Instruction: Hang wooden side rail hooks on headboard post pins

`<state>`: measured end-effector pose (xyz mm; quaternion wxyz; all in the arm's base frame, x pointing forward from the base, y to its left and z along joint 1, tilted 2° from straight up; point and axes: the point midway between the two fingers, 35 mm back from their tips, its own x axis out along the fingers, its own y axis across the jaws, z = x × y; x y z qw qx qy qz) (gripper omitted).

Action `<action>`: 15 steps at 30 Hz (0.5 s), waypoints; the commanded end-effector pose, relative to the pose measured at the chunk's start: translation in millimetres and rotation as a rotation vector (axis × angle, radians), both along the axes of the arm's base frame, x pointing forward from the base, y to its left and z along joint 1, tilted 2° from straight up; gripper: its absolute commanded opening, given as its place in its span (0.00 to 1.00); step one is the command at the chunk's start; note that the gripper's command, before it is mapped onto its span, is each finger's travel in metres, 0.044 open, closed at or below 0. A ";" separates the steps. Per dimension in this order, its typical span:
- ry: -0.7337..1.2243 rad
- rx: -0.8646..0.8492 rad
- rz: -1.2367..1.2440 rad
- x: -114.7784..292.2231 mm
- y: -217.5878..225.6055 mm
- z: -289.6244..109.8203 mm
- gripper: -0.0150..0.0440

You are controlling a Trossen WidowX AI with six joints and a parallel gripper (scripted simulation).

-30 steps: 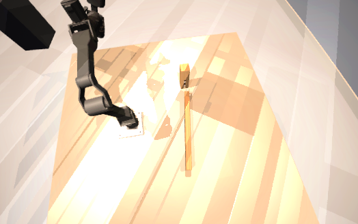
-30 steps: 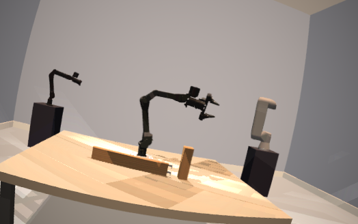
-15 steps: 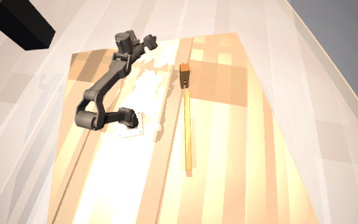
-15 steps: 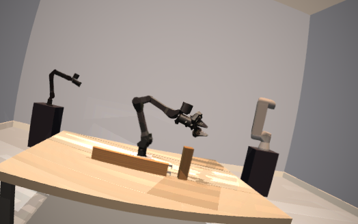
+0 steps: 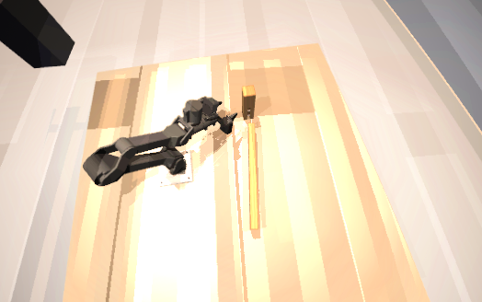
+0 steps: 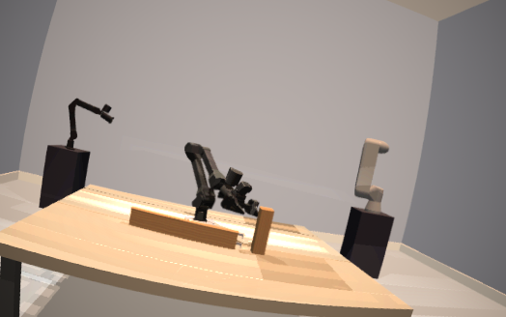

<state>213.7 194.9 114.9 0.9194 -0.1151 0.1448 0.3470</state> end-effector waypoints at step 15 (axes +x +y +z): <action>0.097 0.095 -0.141 -1.2 -40.7 -33.0 1.00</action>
